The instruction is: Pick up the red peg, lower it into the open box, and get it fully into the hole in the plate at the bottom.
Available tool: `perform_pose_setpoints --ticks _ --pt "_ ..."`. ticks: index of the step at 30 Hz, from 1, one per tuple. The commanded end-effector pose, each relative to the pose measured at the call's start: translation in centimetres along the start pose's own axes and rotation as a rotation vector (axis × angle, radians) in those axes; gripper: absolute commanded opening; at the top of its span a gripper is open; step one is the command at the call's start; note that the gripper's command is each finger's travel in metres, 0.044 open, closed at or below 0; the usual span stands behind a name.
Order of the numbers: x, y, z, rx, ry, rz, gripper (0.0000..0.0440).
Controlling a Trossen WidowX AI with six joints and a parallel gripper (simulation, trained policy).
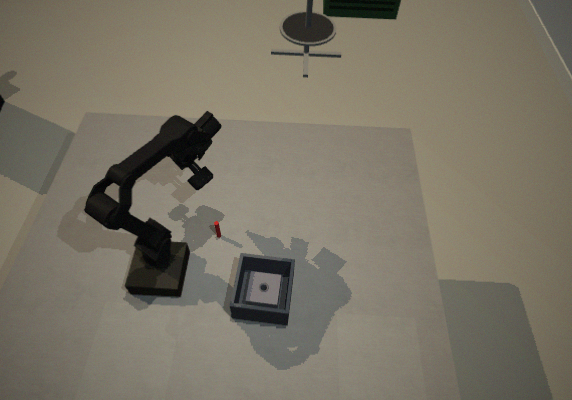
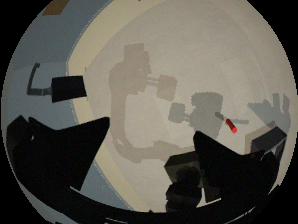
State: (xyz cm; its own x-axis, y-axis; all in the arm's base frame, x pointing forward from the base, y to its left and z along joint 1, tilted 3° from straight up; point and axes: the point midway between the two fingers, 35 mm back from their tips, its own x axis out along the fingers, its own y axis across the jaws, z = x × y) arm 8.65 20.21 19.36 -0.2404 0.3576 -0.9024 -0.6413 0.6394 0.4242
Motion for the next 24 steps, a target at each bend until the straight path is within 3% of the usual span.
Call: perform_pose_setpoints --ticks 1,24 --pt "-0.4 -1.7 0.4 0.136 -0.031 -0.059 0.044" --pt "0.5 -10.9 -1.2 0.887 -0.1 -0.323 0.044"
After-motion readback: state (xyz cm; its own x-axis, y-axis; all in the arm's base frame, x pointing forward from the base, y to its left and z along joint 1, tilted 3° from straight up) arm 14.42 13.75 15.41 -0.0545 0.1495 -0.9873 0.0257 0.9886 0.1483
